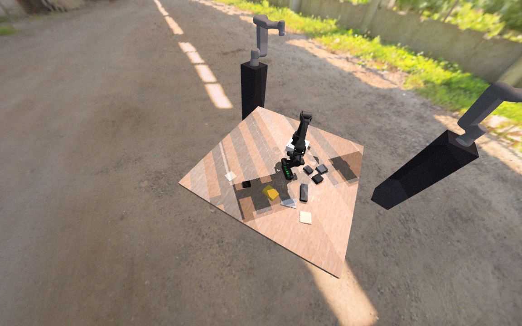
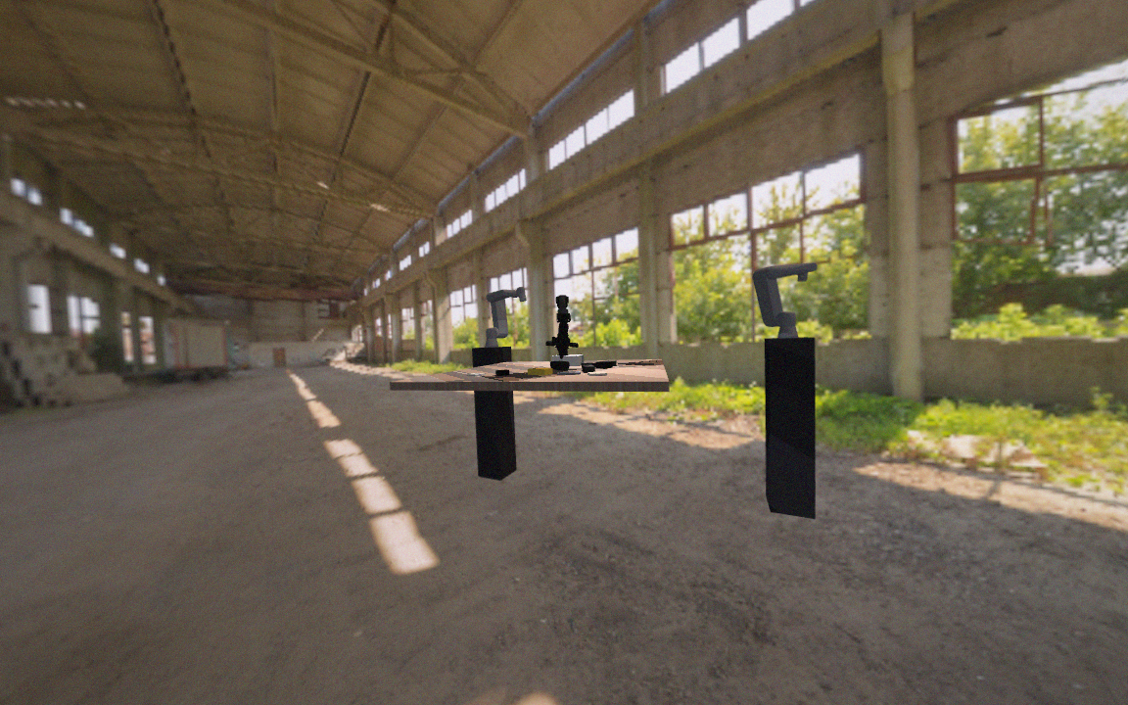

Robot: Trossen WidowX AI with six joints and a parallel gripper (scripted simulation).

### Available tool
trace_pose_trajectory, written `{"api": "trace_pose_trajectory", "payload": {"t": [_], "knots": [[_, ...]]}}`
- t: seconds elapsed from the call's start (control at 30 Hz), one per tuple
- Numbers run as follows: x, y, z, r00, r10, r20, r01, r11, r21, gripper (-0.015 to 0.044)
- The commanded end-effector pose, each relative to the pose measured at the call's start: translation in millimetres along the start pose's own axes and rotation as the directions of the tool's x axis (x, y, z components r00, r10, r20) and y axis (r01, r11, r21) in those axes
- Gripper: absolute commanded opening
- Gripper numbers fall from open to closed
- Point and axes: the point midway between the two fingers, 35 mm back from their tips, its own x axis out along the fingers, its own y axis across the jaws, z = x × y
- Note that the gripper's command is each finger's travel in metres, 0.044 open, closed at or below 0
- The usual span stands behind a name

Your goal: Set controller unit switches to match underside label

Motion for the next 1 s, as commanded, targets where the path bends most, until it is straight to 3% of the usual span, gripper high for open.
{"api": "trace_pose_trajectory", "payload": {"t": [0.0, 0.27, 0.97], "knots": [[-1.1, -14.4, 13.5, 0.997, 0.073, -0.019, -0.073, 0.997, -0.024, 0.0], [3.8, -36.3, 41.0, 0.98, 0.19, -0.06, -0.194, 0.979, -0.065, 0.0], [28.7, -39.0, 39.2, 0.98, 0.192, -0.06, -0.196, 0.978, -0.066, 0.0]]}}
